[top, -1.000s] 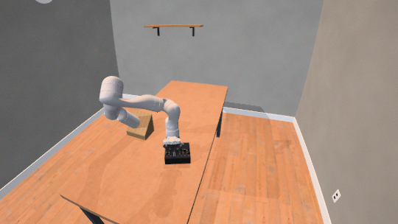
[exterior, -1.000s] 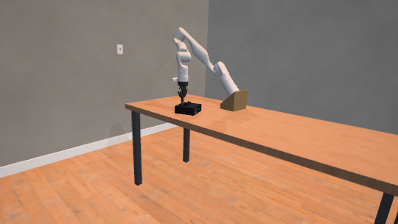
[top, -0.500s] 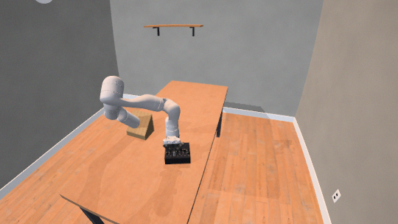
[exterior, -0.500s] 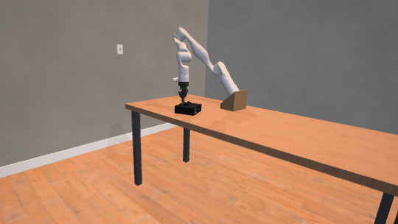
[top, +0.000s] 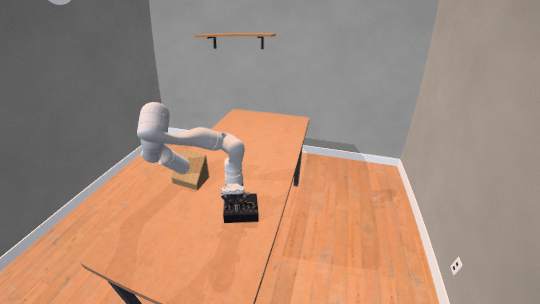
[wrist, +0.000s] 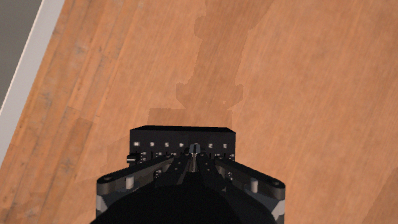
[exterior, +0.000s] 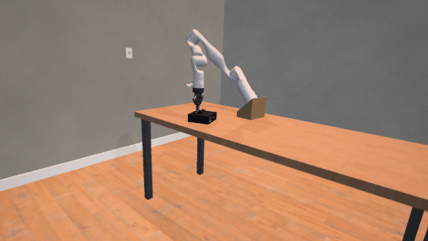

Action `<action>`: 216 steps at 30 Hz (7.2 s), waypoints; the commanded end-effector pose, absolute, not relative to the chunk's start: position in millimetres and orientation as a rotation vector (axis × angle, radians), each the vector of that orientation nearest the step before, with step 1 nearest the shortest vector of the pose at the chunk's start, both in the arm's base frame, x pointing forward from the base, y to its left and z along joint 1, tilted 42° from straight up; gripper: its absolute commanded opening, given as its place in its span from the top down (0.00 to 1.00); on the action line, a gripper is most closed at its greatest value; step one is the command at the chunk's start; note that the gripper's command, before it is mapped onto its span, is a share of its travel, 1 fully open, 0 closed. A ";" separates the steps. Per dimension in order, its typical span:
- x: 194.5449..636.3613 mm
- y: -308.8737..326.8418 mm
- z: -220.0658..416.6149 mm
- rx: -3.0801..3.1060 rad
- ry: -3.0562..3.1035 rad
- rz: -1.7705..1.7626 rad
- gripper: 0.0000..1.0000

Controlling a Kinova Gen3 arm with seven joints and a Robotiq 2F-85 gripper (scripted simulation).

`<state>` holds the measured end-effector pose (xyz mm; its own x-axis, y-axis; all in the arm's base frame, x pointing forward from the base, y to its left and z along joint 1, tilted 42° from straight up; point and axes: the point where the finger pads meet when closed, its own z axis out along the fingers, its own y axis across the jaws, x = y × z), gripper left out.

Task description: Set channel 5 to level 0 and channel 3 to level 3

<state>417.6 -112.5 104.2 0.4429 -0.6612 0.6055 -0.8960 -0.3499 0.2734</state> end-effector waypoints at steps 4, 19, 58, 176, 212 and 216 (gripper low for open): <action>417.7 -109.3 101.5 2.127 -1.297 0.537 1.00; 417.5 -109.0 101.2 2.127 -1.297 0.537 1.00; 416.1 -107.0 99.3 2.127 -1.297 0.537 1.00; 410.9 -71.6 112.3 1.602 -2.043 0.767 1.00; 410.5 -51.6 89.2 0.188 -2.882 1.077 1.00; 411.5 -49.1 87.3 -0.030 -2.939 1.100 1.00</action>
